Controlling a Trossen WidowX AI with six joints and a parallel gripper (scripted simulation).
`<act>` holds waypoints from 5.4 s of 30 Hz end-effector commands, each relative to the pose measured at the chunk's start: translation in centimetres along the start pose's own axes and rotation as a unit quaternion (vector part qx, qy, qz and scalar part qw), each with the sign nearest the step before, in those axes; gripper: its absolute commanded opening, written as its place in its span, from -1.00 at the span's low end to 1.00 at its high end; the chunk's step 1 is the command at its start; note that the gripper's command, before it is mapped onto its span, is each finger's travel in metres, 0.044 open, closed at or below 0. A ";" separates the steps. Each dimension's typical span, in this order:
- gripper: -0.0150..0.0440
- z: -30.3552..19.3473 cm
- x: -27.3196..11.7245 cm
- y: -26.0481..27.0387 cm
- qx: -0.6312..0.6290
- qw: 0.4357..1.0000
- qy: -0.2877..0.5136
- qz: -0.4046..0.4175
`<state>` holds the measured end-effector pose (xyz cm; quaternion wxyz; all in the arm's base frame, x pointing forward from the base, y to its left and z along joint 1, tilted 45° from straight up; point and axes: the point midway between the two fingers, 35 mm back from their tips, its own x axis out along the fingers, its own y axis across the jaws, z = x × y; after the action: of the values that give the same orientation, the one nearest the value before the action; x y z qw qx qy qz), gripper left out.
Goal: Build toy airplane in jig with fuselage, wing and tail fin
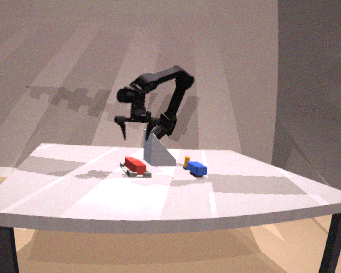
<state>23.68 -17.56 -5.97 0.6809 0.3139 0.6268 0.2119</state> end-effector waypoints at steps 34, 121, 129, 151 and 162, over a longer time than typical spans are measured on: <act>1.00 7.4 6.7 26.0 -0.002 1.000 0.000 0.011; -0.49 7.7 0.1 25.7 -0.002 1.000 0.000 0.007; -0.49 7.4 -1.8 25.7 -0.001 1.000 0.000 0.009; -0.49 7.9 -1.0 19.1 0.176 0.984 -0.003 -0.001; -0.49 7.6 -0.5 15.5 0.270 0.963 -0.004 -0.004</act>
<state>33.03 -7.42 6.27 0.5895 0.4681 0.6562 0.0525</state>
